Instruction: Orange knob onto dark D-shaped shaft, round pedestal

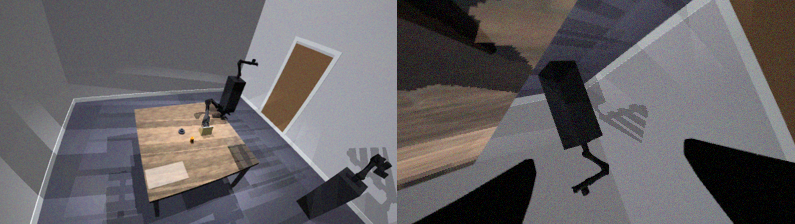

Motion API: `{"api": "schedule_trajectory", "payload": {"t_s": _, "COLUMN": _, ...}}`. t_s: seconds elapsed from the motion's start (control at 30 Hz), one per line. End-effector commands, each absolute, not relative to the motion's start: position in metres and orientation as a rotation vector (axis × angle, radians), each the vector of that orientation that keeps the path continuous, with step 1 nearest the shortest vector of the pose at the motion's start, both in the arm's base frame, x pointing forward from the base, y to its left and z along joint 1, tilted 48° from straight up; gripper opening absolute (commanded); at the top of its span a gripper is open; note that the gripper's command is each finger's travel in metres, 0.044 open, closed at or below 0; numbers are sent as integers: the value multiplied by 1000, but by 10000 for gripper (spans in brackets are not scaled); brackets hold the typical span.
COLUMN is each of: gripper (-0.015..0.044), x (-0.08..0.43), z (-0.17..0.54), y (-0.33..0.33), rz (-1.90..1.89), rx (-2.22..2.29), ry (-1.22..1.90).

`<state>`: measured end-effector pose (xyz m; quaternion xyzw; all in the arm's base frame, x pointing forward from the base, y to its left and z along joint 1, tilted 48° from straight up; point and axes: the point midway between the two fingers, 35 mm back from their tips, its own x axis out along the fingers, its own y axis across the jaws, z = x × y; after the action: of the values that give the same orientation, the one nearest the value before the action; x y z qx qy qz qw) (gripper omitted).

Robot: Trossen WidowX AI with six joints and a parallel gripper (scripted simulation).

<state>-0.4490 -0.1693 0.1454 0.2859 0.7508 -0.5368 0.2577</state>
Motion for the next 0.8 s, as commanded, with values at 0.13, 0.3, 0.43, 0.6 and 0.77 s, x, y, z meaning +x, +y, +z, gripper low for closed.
{"api": "schedule_trajectory", "payload": {"t_s": 0.13, "gripper": 440, "x": -404, "z": 226, "y": -236, "rz": -1780, "rx": 454, "ry": 1858}}
{"api": "schedule_trajectory", "payload": {"t_s": 0.3, "gripper": 440, "x": -367, "z": 270, "y": -270, "rz": -1913, "rx": 269, "ry": 1706}}
{"api": "schedule_trajectory", "payload": {"t_s": 0.43, "gripper": 440, "x": -340, "z": 297, "y": -288, "rz": -1978, "rx": 156, "ry": 1591}}
{"api": "schedule_trajectory", "payload": {"t_s": 0.6, "gripper": 440, "x": -304, "z": 321, "y": -315, "rz": -2031, "rx": 44, "ry": 1423}}
{"api": "schedule_trajectory", "payload": {"t_s": 0.77, "gripper": 440, "x": -248, "z": 354, "y": -344, "rz": -2065, "rx": -87, "ry": 1161}}
